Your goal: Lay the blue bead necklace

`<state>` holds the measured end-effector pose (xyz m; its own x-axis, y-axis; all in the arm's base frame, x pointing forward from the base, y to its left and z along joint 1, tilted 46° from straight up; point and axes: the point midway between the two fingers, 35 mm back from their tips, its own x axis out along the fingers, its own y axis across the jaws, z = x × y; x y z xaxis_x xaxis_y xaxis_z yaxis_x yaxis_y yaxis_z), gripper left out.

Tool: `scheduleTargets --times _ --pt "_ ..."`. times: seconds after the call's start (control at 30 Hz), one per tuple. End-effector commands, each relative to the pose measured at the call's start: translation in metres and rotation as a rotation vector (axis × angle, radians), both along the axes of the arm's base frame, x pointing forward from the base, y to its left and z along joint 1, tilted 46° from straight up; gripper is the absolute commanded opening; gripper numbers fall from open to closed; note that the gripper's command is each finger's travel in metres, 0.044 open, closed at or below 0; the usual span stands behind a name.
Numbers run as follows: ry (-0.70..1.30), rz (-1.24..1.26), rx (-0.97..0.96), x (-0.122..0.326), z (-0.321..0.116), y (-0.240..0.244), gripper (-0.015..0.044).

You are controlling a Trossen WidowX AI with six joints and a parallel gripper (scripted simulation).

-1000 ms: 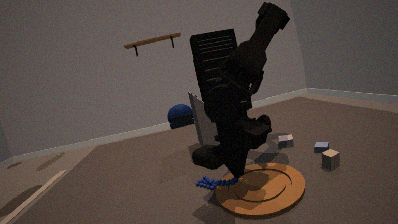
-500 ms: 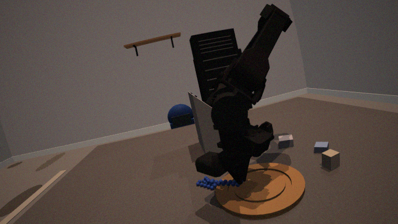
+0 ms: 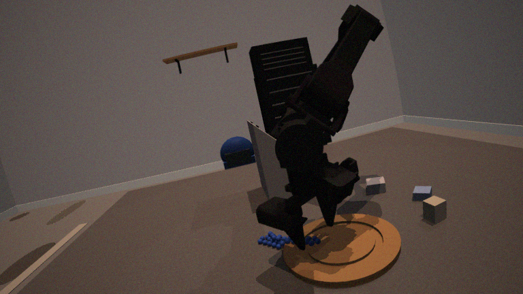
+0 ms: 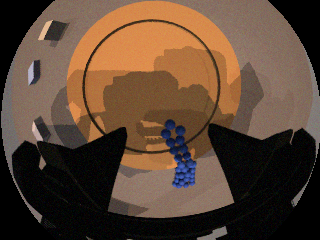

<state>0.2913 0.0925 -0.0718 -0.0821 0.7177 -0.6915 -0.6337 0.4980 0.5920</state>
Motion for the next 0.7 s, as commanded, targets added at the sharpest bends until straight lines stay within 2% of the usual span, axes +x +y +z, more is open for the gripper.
scheduleTargets --times 0.0,0.63,0.67 --pt "-0.004 -0.005 -0.003 0.0021 0.0069 -0.0087 0.0440" --pt "-0.004 -0.005 -0.003 0.0000 0.0090 -0.0099 0.0440" --pt "-0.009 0.000 -0.003 -0.0004 0.0085 -0.0109 0.0414"
